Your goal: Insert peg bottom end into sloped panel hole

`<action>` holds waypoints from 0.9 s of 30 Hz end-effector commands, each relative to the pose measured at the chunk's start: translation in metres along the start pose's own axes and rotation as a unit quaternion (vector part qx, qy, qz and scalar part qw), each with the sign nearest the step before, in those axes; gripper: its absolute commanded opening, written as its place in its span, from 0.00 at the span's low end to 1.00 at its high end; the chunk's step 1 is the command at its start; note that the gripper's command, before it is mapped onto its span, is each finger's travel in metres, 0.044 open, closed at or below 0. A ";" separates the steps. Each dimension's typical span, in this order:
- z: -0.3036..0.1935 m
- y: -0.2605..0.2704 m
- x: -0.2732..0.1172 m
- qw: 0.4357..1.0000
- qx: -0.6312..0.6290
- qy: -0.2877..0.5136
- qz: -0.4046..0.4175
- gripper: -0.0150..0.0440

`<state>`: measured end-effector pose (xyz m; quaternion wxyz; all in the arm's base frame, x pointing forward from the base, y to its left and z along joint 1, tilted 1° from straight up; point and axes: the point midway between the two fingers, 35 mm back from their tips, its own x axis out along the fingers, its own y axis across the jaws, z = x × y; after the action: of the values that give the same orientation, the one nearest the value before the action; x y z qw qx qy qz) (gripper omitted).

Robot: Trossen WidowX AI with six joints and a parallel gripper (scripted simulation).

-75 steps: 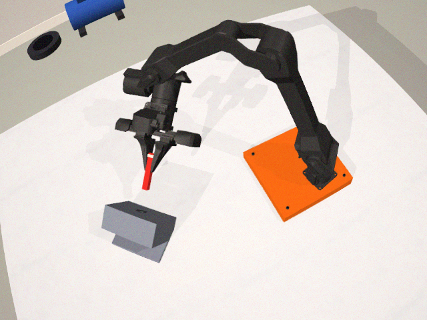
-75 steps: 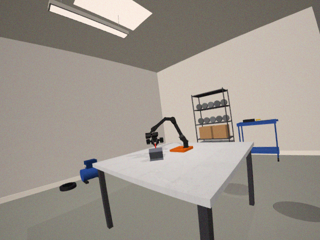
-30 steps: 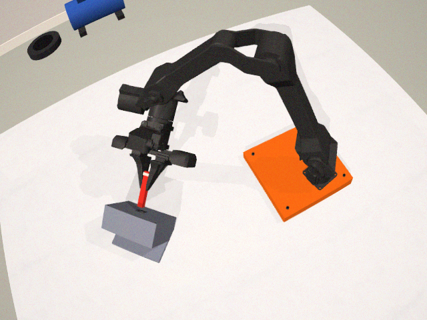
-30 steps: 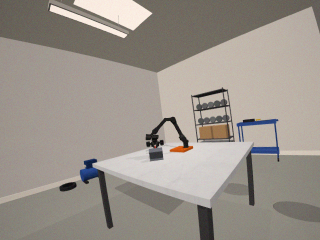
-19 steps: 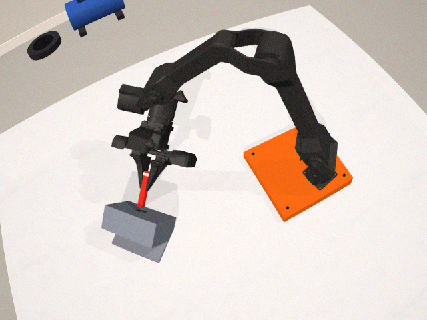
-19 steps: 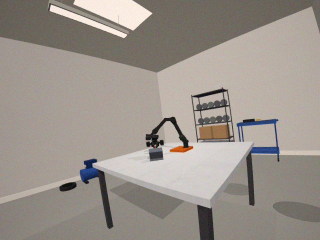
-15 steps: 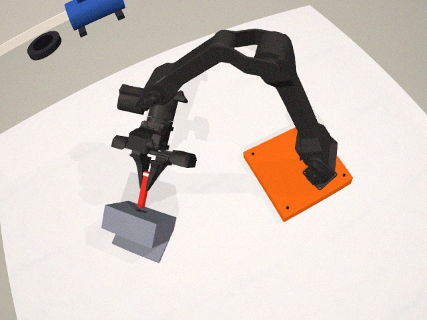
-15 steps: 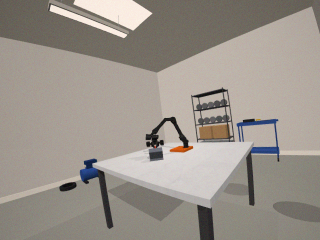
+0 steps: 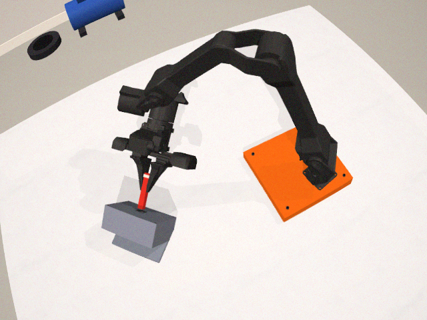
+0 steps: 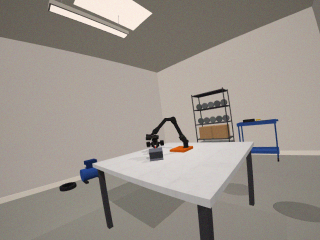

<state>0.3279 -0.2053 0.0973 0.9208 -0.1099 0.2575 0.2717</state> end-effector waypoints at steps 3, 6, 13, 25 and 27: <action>-0.002 0.002 0.004 1.000 0.003 0.001 0.001 0.25; -0.002 0.002 0.005 1.000 0.003 0.001 0.001 0.25; -0.001 0.002 0.008 1.000 0.003 0.001 0.001 0.25; -0.001 0.002 0.015 1.000 0.003 0.001 0.001 0.25; -0.001 0.002 0.016 1.000 0.003 0.000 0.001 0.25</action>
<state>0.3375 -0.1982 0.0905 0.9213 -0.1088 0.2556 0.2722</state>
